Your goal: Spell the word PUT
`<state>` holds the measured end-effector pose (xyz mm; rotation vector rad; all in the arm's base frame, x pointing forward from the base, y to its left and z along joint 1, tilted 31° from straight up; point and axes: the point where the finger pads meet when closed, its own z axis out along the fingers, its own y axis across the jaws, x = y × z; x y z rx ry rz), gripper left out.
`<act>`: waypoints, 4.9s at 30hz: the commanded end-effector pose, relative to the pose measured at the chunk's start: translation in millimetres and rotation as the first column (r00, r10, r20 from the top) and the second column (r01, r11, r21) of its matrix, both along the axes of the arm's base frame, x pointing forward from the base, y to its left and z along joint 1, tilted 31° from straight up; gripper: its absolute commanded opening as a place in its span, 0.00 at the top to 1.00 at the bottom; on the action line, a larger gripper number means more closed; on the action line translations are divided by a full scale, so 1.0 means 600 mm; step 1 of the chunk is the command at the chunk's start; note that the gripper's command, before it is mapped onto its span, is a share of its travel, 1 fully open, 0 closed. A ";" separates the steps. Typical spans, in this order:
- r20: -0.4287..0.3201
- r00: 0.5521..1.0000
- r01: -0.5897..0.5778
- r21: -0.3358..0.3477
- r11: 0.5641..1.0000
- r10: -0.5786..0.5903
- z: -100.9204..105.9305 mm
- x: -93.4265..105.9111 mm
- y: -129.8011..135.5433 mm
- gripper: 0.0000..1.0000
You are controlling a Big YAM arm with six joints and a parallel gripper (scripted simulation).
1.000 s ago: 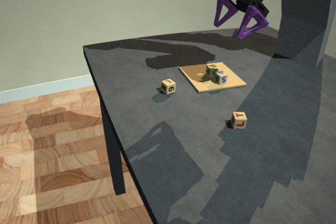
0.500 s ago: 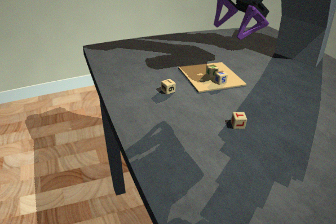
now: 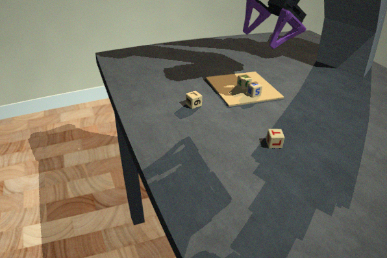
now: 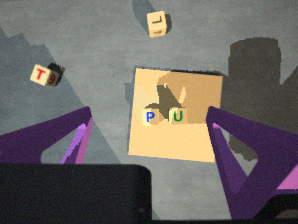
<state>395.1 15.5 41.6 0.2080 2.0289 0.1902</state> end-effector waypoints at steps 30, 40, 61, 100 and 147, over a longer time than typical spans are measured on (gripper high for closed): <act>0.039 0.999 0.005 -0.021 1.000 -0.004 0.110 0.206 -0.053 0.00; 0.039 0.999 0.005 -0.021 1.000 -0.004 0.110 0.206 -0.053 0.00; 0.039 0.999 0.005 -0.021 1.000 -0.004 0.110 0.206 -0.053 0.00; 0.016 1.000 0.000 -0.019 1.000 0.001 -0.016 -0.022 -0.062 0.00; -0.189 0.982 0.037 0.191 0.981 -0.001 0.016 0.095 0.046 0.00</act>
